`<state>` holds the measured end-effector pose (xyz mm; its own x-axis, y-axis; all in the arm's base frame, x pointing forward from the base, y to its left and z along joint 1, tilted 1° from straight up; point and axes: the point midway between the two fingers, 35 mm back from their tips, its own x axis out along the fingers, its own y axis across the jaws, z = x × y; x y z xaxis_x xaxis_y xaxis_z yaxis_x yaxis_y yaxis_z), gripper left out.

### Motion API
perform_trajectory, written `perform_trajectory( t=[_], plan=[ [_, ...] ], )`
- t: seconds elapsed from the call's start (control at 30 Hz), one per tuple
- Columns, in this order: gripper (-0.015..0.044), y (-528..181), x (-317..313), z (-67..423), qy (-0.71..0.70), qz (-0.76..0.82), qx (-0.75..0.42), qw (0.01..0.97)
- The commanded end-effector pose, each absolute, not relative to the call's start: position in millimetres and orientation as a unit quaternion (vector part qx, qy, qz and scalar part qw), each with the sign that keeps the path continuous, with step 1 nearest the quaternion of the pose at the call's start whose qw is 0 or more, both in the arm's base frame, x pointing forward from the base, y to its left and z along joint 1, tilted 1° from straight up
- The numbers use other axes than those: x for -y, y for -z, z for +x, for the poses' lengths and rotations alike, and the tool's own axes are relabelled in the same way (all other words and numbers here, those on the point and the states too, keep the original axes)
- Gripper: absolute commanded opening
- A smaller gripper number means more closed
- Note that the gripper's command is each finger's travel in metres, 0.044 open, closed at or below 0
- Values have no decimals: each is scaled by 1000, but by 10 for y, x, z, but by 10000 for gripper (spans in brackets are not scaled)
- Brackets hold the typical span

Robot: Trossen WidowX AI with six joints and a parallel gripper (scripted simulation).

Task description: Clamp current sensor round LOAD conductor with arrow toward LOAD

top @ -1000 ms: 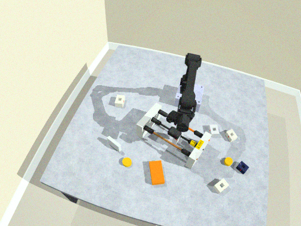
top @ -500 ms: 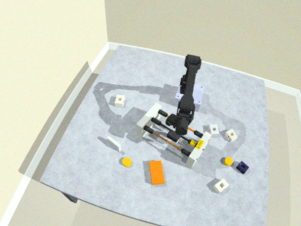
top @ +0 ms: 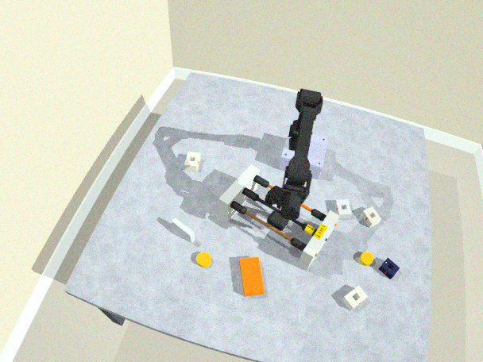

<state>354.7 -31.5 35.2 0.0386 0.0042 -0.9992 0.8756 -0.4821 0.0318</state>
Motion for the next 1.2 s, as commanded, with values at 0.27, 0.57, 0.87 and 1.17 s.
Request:
perform_trajectory(
  t=[0.27, 0.57, 0.87, 1.17],
  plan=[
    [427, -246, 315, 3548, 596, 621, -354, 365],
    [367, -246, 315, 3548, 596, 621, -354, 365],
    [307, -246, 315, 3548, 596, 621, -354, 365],
    [129, -246, 315, 3548, 596, 621, -354, 365]
  ],
)
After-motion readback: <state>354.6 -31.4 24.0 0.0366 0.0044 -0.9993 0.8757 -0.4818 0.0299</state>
